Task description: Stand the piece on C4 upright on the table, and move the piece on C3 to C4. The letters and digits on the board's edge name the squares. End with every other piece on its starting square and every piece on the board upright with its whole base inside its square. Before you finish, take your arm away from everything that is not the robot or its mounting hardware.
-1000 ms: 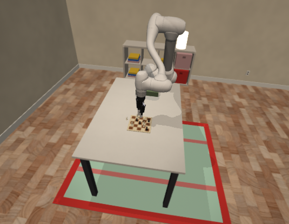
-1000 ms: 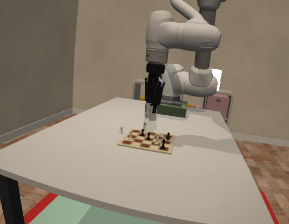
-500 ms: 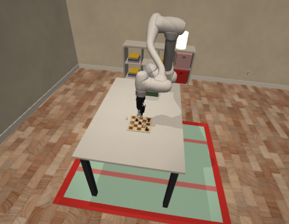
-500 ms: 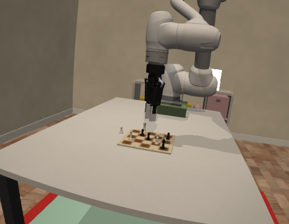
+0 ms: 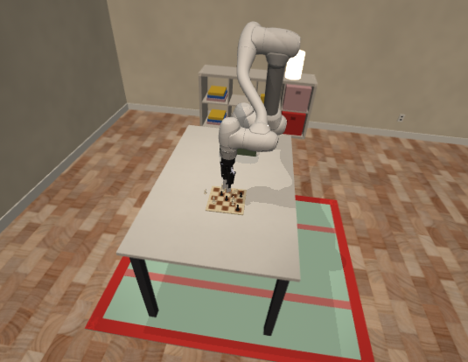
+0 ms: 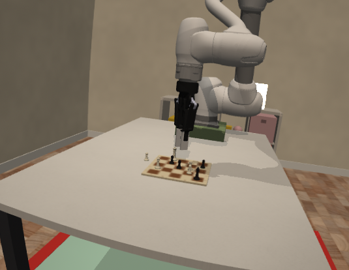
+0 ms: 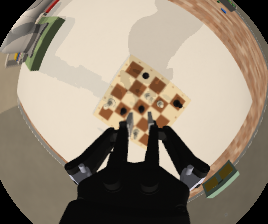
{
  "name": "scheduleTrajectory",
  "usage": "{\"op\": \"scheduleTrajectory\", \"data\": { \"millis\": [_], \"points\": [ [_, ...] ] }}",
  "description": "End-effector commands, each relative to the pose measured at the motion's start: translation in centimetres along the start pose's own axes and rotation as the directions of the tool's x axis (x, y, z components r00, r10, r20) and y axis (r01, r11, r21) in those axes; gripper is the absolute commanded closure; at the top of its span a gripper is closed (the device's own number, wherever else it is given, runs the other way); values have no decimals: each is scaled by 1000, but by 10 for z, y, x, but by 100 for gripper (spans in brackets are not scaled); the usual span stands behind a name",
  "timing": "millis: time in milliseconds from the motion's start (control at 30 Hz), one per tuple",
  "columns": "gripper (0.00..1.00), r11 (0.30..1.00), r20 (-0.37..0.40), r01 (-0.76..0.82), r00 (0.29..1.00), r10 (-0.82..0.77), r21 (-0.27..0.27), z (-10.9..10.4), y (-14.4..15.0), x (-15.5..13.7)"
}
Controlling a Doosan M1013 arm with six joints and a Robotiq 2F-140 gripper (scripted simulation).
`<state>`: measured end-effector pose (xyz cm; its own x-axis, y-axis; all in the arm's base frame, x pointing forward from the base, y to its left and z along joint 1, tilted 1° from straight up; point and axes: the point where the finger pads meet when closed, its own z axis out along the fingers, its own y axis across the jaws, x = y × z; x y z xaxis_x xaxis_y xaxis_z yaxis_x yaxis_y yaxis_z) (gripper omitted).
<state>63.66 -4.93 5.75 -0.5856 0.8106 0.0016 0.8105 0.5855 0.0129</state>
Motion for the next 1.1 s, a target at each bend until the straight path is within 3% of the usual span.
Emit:
{"op": "scheduleTrajectory", "data": {
  "millis": [0,1067],
  "points": [
    [80,1000,0,0,1000,0,0,6,0,0],
    [80,1000,0,0,1000,0,0,36,0,0]
  ]
}}
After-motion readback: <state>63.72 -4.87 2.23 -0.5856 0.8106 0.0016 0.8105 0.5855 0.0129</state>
